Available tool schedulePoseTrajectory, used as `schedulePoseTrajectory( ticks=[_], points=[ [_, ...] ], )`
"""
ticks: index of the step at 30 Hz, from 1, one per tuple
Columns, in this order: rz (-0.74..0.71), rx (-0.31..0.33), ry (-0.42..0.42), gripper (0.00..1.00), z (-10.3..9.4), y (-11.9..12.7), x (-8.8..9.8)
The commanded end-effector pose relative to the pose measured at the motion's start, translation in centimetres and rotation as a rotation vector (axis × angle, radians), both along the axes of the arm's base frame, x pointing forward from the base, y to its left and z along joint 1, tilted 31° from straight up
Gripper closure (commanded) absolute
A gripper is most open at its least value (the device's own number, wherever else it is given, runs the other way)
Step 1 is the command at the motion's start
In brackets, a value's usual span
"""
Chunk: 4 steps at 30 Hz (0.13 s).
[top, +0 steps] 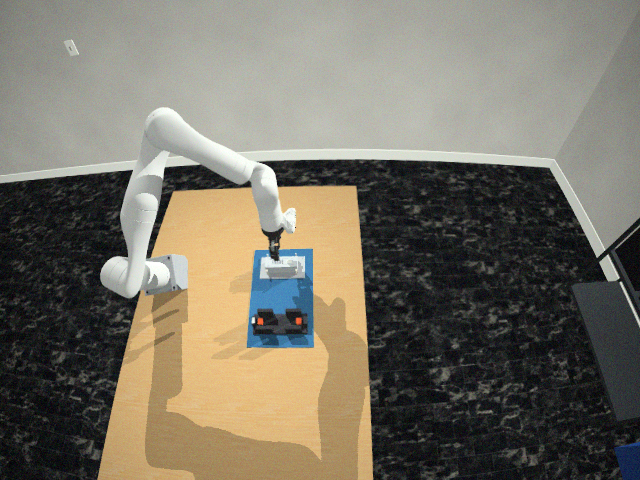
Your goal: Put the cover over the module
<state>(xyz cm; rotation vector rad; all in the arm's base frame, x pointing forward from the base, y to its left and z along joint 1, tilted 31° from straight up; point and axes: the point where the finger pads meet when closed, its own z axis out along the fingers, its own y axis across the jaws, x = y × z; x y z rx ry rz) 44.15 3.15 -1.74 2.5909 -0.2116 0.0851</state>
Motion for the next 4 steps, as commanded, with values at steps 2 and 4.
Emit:
schedulePoseTrajectory(
  ticks=[2,4],
  points=[
    [0.001,0.001,-0.001,0.0,0.05,0.07,0.05],
    [0.001,0.001,-0.001,0.0,0.05,0.07,0.05]
  ],
)
